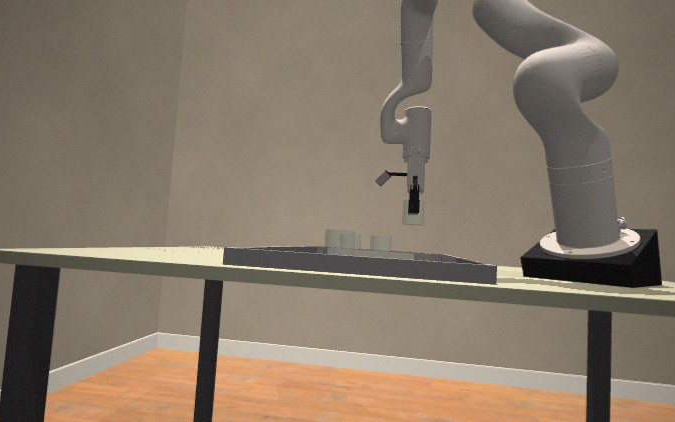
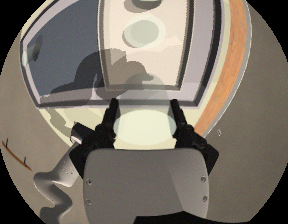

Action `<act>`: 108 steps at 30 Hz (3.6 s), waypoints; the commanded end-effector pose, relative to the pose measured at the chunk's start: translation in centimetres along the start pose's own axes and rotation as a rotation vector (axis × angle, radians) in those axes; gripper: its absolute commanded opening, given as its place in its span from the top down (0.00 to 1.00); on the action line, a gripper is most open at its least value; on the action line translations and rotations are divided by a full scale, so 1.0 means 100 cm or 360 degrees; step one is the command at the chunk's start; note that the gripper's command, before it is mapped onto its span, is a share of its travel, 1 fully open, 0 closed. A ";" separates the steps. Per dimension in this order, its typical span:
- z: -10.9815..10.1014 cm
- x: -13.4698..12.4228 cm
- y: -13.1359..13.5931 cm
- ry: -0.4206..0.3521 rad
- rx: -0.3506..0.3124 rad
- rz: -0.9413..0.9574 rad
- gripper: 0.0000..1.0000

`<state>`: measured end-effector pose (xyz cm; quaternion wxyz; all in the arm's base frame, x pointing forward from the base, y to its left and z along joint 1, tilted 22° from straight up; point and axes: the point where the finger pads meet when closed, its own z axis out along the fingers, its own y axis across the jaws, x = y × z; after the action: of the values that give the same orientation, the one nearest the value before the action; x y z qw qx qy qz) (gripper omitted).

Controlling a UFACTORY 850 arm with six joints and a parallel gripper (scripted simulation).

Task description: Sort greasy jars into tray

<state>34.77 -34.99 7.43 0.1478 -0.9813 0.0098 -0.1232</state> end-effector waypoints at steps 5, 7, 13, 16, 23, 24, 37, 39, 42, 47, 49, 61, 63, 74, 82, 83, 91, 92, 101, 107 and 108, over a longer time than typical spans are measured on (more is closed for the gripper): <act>0.014 0.001 0.001 0.0003 -0.0003 -0.0001 1.00; 0.019 0.001 0.001 0.0003 -0.0003 -0.0001 1.00; 0.035 0.001 0.001 0.0003 -0.0003 -0.0001 1.00; 0.042 0.001 0.001 0.0003 -0.0003 -0.0001 1.00; 0.055 0.001 0.001 0.0003 -0.0003 -0.0001 1.00; 0.058 0.001 0.001 0.0003 -0.0003 -0.0001 1.00; 0.084 0.001 0.001 0.0003 -0.0003 -0.0001 1.00; 0.084 0.001 0.001 0.0003 -0.0003 -0.0001 1.00; 0.087 0.001 0.001 0.0003 -0.0003 -0.0001 1.00; 0.093 0.001 0.001 0.0003 -0.0003 -0.0001 1.00; 0.096 0.001 0.001 0.0003 -0.0003 -0.0001 1.00; 0.109 0.001 0.001 0.0003 -0.0003 -0.0001 1.00; 0.109 0.001 0.001 0.0003 -0.0003 -0.0001 1.00; 0.109 0.001 0.001 0.0003 -0.0003 -0.0001 0.00; 0.097 0.001 0.001 0.0003 -0.0003 -0.0001 0.00; 0.093 0.001 0.001 0.0003 -0.0003 -0.0001 0.00; 0.070 0.001 0.001 0.0003 -0.0003 -0.0001 0.00; 0.066 0.001 0.001 0.0003 -0.0003 -0.0001 0.00; 0.031 0.001 0.001 0.0003 -0.0003 -0.0001 0.00; 0.016 0.001 0.001 0.0003 -0.0003 -0.0001 0.00; 0.012 0.001 0.001 0.0003 -0.0003 -0.0001 0.00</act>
<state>35.30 -34.34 5.35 0.1477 -0.9812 0.0099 -0.1237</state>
